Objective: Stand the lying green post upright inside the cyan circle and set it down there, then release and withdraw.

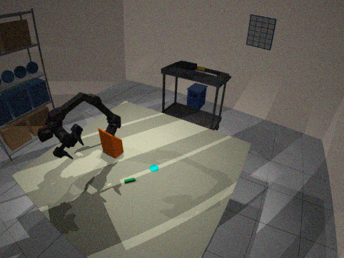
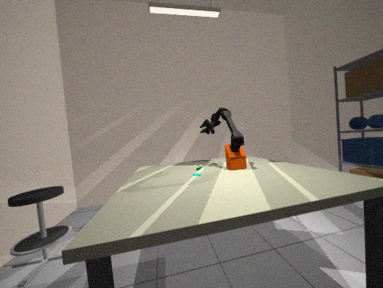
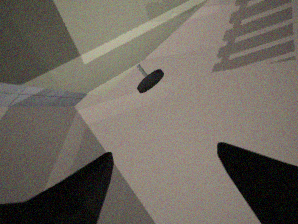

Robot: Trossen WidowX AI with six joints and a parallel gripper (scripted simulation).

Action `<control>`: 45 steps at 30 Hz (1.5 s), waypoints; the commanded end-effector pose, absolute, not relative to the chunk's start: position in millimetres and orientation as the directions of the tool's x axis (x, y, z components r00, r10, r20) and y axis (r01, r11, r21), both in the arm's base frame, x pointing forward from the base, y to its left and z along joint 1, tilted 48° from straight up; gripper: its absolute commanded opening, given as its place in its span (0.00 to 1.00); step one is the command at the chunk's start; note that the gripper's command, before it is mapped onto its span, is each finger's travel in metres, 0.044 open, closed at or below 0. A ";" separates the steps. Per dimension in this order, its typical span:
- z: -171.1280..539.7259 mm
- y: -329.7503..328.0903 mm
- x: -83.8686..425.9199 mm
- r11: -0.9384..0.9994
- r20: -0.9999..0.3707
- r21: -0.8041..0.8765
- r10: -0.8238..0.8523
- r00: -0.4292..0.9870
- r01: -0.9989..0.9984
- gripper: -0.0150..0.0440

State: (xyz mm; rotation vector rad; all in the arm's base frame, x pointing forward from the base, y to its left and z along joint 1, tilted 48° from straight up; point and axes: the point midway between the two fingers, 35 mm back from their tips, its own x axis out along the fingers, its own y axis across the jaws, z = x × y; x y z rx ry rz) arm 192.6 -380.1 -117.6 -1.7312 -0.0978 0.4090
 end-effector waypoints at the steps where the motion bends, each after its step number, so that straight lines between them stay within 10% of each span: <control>1: -117.9 -378.3 194.9 -0.219 -0.221 -0.963 0.298 0.929 -0.159 0.89; 7: -115.3 -343.4 232.8 -0.599 -0.291 -0.800 0.439 0.850 0.036 0.65; 16: -107.3 -288.8 273.2 -0.801 -0.373 -0.247 0.598 0.710 0.545 0.65; 29: -97.1 -208.1 306.7 -0.148 -0.481 0.566 0.740 0.470 0.811 0.65; 45: -88.7 -134.2 315.7 0.554 -0.575 0.818 0.785 0.229 0.156 0.65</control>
